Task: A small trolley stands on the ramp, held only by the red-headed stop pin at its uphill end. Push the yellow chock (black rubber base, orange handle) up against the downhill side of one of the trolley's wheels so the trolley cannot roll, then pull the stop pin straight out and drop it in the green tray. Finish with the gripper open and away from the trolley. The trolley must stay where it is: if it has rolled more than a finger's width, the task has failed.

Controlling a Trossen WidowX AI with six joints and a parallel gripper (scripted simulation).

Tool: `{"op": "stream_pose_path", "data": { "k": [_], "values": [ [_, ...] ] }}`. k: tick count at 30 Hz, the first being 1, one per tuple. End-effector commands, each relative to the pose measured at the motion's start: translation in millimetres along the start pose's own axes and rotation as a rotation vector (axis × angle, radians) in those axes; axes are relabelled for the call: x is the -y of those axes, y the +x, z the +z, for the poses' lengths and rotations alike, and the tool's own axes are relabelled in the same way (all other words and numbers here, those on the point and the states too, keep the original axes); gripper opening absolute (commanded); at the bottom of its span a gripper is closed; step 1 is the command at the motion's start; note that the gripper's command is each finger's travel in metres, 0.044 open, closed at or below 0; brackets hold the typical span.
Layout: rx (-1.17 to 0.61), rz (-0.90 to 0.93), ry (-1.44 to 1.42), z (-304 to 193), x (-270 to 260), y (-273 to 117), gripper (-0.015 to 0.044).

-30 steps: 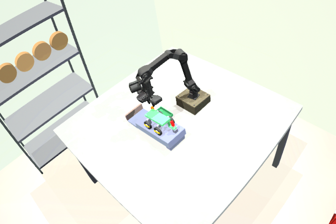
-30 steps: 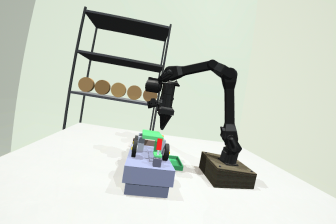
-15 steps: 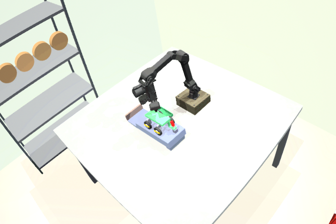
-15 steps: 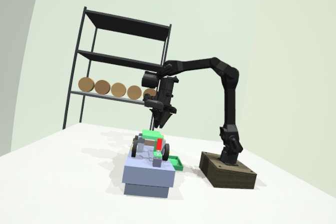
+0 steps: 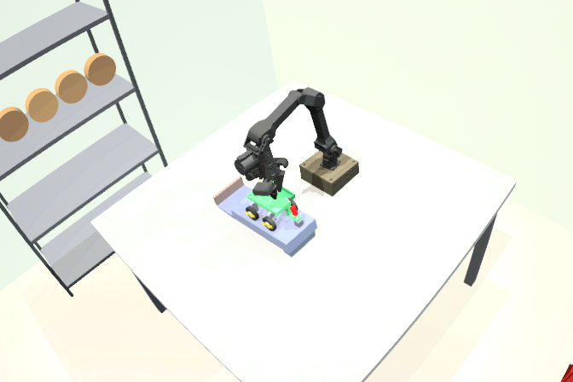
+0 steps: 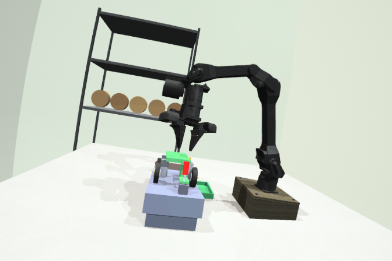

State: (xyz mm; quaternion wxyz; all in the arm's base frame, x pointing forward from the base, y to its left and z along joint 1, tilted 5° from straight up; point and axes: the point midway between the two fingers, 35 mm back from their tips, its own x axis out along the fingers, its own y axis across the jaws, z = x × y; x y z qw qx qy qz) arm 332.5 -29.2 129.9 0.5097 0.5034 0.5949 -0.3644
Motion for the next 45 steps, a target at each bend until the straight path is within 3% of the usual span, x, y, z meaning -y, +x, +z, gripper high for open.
{"op": "stream_pose_path", "data": {
  "k": [1,9,45],
  "values": [
    [-0.032,0.004,0.147,-18.1,-9.3,0.0,0.019],
    [-0.085,-0.012,0.426,-51.5,-21.1,1.4,0.019],
    [-0.087,-0.012,0.432,-54.9,-21.6,33.3,0.019]
  ]
}}
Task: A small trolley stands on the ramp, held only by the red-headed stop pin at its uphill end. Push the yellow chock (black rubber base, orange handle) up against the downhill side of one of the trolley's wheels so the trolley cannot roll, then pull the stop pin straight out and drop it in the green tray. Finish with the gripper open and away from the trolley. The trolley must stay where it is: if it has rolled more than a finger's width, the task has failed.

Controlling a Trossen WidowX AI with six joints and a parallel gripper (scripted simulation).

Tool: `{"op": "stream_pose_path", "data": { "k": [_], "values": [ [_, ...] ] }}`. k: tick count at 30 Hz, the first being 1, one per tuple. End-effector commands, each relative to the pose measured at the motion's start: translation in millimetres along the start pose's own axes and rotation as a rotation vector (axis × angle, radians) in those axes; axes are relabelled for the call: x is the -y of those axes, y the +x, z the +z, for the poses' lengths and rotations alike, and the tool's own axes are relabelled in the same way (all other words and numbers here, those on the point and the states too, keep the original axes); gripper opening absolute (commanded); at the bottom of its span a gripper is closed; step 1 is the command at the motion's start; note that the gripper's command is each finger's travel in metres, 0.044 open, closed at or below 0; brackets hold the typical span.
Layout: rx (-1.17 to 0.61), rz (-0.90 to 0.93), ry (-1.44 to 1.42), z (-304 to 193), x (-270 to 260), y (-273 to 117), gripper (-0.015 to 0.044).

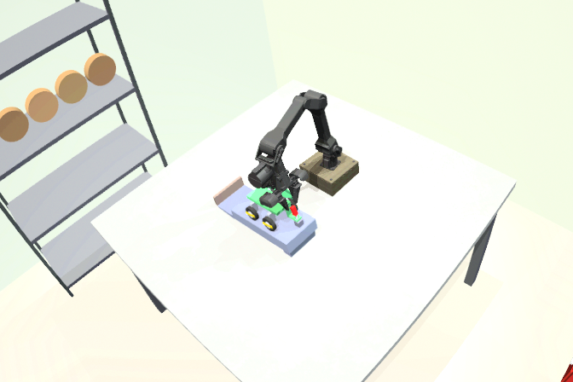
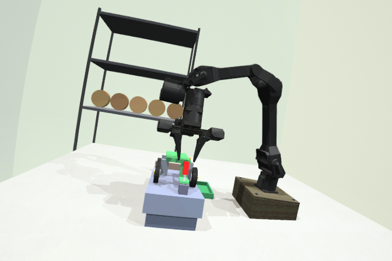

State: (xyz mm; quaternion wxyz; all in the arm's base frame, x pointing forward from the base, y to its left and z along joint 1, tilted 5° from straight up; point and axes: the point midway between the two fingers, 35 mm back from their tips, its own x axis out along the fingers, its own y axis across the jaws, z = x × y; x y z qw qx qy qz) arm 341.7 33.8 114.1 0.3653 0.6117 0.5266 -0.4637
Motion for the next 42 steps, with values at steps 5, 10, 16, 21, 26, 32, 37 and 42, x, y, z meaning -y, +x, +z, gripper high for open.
{"op": "stream_pose_path", "data": {
  "k": [5,10,16,21,26,32,37,42],
  "values": [
    [-0.005,-0.004,0.005,-0.2,0.0,10.7,0.019],
    [-0.005,-0.004,0.005,-0.1,-0.5,18.2,0.019],
    [-0.005,-0.004,0.005,-0.1,-0.6,27.1,0.019],
    [-0.006,-0.004,0.005,-0.3,-0.1,34.4,0.019],
    [-0.006,-0.004,0.005,-0.7,1.0,41.1,0.019],
    [-0.001,0.0,0.001,-0.1,-0.2,38.3,0.0111],
    [-0.001,0.0,0.001,-0.1,-0.2,38.3,0.0039],
    [-0.001,0.0,0.001,-0.1,-0.2,38.3,0.0005]
  ]
}}
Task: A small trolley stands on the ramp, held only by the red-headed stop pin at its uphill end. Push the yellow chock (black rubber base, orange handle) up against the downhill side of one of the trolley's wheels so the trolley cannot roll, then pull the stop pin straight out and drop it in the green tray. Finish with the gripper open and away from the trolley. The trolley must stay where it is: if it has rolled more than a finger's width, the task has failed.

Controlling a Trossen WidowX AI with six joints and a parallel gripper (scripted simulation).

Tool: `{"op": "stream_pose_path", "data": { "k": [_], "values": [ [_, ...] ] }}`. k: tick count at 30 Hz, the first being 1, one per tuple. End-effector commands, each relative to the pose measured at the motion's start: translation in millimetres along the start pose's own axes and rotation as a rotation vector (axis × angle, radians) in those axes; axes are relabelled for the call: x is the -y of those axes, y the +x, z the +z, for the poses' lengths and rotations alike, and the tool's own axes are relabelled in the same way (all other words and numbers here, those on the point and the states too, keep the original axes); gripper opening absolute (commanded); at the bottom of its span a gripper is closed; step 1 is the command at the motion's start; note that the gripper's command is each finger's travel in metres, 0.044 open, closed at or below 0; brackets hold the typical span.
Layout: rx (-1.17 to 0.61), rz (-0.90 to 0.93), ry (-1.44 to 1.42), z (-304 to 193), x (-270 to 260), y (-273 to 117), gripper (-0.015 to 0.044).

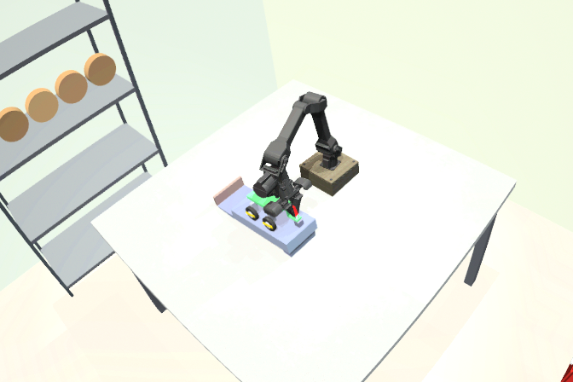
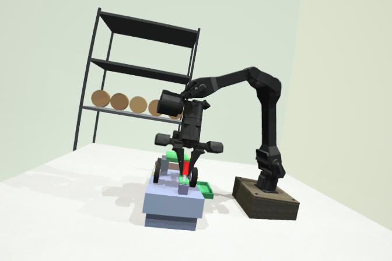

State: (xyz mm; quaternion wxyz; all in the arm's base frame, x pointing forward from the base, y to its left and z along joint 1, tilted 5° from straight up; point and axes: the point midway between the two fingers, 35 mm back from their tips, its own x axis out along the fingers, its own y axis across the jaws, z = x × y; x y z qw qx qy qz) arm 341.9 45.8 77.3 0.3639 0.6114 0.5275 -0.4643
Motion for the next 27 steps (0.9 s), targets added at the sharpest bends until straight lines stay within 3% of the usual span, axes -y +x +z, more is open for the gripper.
{"op": "stream_pose_path", "data": {
  "k": [1,27],
  "values": [
    [0.0,0.003,0.0,0.0,-0.7,-0.6,0.0],
    [-0.004,-0.001,0.004,-1.2,1.7,-15.4,0.0]
  ]
}}
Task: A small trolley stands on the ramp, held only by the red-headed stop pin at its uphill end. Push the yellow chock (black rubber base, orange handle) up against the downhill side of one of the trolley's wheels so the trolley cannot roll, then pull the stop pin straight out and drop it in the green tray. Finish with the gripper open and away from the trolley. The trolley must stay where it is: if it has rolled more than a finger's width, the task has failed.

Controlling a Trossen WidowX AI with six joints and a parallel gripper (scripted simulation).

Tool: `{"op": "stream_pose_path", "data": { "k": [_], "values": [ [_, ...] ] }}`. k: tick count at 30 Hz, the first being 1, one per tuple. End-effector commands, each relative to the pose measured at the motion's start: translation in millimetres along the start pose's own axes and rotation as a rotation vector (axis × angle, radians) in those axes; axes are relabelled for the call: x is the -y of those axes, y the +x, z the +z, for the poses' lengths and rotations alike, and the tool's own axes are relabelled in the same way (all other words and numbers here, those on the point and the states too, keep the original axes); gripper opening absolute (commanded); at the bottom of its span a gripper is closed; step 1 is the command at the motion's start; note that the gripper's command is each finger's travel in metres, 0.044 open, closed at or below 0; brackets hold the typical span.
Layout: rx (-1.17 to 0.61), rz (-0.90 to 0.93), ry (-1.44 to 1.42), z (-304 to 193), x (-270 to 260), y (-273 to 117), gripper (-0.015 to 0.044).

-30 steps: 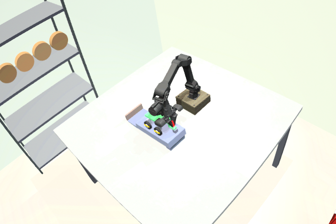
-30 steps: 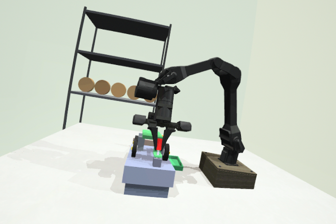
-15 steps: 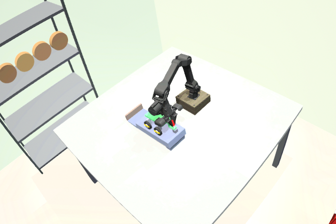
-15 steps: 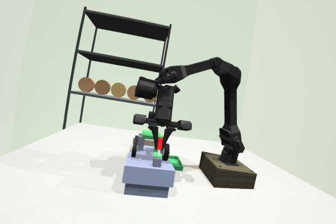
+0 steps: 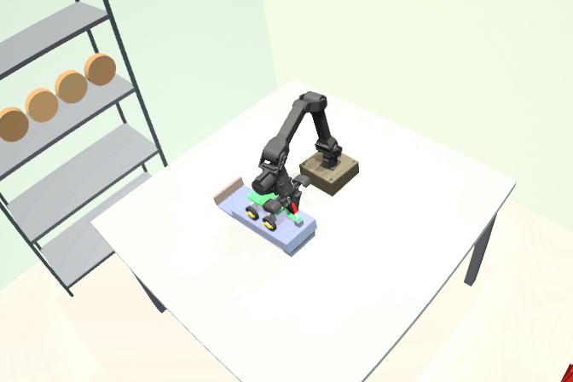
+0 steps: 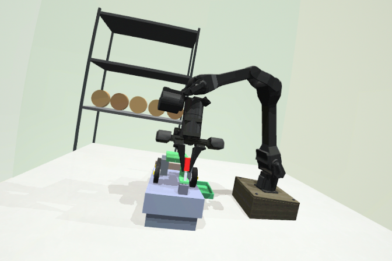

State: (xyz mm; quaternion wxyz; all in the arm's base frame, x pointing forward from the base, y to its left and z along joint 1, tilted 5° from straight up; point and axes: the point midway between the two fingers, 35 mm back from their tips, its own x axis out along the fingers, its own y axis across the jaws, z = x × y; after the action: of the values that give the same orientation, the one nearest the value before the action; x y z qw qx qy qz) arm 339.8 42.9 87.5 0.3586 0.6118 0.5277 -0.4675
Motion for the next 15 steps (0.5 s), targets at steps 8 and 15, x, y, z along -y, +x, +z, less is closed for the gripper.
{"op": "stream_pose_path", "data": {
  "k": [8,15],
  "values": [
    [-0.002,0.006,-0.006,-1.4,-0.1,-8.6,0.0],
    [-0.002,0.006,-0.006,-1.6,-0.2,-11.8,0.0]
  ]
}}
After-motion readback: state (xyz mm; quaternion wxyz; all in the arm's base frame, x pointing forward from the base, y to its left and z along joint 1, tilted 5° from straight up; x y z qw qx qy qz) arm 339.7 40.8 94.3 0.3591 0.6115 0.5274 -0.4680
